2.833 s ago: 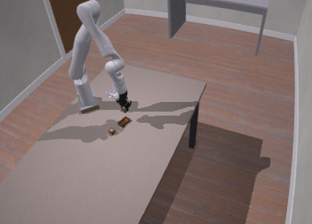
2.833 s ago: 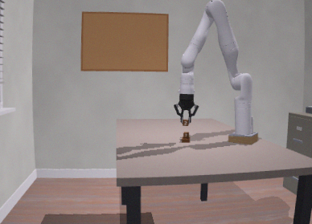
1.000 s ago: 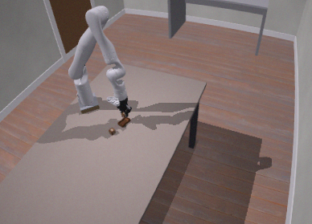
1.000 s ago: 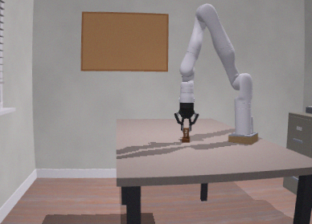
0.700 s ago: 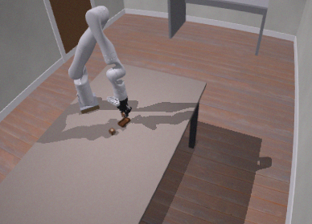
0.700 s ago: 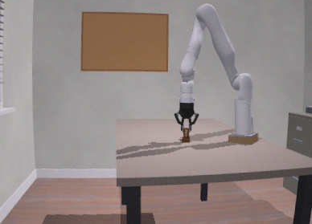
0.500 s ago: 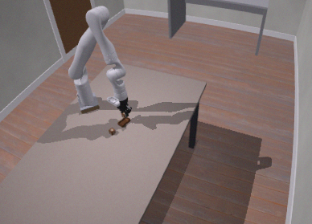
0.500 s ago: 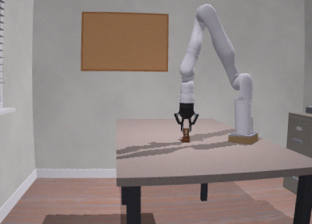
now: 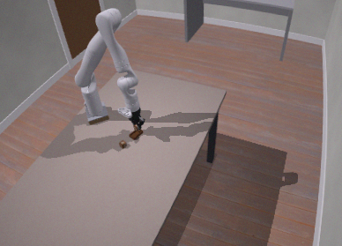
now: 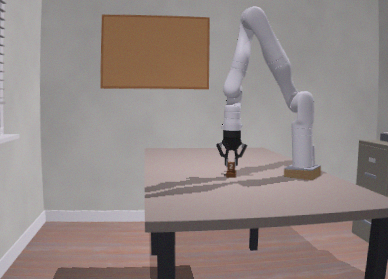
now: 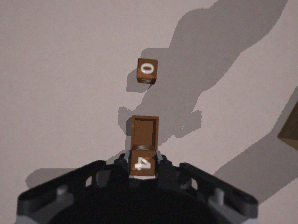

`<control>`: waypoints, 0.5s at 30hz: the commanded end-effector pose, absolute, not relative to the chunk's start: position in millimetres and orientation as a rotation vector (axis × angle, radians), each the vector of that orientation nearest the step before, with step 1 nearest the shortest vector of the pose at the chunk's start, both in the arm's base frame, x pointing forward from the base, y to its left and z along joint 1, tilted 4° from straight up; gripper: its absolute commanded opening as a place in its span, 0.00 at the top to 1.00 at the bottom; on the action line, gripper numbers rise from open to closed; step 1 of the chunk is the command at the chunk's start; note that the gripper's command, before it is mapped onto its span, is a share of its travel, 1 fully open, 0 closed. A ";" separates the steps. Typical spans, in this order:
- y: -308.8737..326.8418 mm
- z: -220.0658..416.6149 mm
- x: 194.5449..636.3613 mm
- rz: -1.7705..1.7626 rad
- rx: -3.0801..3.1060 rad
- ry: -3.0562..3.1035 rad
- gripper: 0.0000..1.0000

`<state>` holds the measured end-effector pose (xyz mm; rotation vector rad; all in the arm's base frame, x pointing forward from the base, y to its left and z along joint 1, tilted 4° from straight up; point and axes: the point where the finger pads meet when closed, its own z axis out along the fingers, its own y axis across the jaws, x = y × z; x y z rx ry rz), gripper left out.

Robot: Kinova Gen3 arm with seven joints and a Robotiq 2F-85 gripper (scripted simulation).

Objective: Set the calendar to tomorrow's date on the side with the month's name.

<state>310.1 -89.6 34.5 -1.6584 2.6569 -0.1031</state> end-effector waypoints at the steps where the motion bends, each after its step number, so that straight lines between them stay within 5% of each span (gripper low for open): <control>1: -91.2 31.3 308.5 -0.099 -1.654 2.664 0.74; 15: -91.6 23.3 308.8 -0.099 -1.654 2.664 0.74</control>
